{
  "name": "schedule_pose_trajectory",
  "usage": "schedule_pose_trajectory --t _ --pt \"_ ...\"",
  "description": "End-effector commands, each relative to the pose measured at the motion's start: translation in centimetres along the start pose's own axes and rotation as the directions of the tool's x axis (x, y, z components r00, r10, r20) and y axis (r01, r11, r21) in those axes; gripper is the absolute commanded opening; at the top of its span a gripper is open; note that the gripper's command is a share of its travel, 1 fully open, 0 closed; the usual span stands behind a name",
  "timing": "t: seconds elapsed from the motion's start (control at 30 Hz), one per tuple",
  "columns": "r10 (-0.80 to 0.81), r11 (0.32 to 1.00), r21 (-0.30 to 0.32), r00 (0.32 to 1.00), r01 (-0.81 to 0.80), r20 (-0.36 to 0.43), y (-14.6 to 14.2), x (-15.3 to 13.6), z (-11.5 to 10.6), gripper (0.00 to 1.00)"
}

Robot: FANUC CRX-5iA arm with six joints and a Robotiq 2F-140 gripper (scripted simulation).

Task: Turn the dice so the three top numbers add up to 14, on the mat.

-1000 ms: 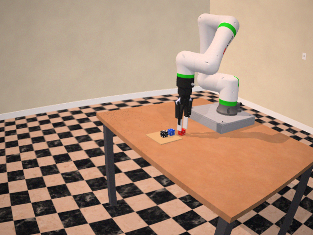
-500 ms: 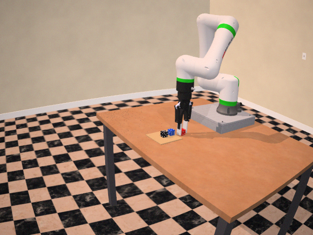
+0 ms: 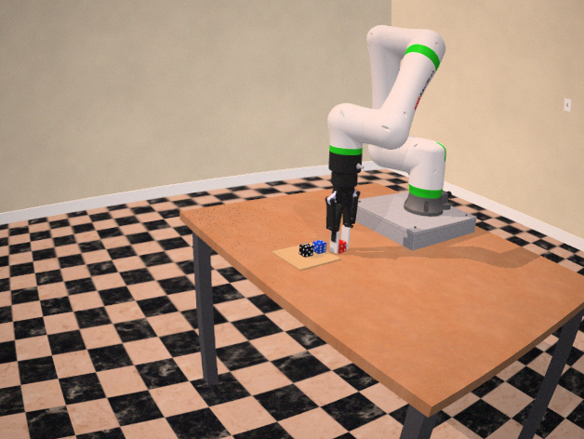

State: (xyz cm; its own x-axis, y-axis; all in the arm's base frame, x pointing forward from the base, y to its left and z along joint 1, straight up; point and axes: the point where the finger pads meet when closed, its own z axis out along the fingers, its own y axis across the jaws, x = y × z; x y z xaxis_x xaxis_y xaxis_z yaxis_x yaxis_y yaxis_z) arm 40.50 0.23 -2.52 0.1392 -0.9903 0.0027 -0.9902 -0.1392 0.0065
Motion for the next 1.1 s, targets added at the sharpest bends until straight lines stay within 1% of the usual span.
schedule_pose_trajectory --t 0.0,0.73,0.77,1.07 --pt "0.0 1.0 0.0 1.0 0.0 0.0 -0.02 0.0 -0.01 0.28" --pt "0.0 1.0 0.0 1.0 0.0 0.0 -0.02 0.0 -0.01 0.28" --pt "0.0 1.0 0.0 1.0 0.0 0.0 -0.02 0.0 -0.01 0.16" --pt "0.0 1.0 0.0 1.0 0.0 0.0 -0.02 0.0 -0.01 0.16"
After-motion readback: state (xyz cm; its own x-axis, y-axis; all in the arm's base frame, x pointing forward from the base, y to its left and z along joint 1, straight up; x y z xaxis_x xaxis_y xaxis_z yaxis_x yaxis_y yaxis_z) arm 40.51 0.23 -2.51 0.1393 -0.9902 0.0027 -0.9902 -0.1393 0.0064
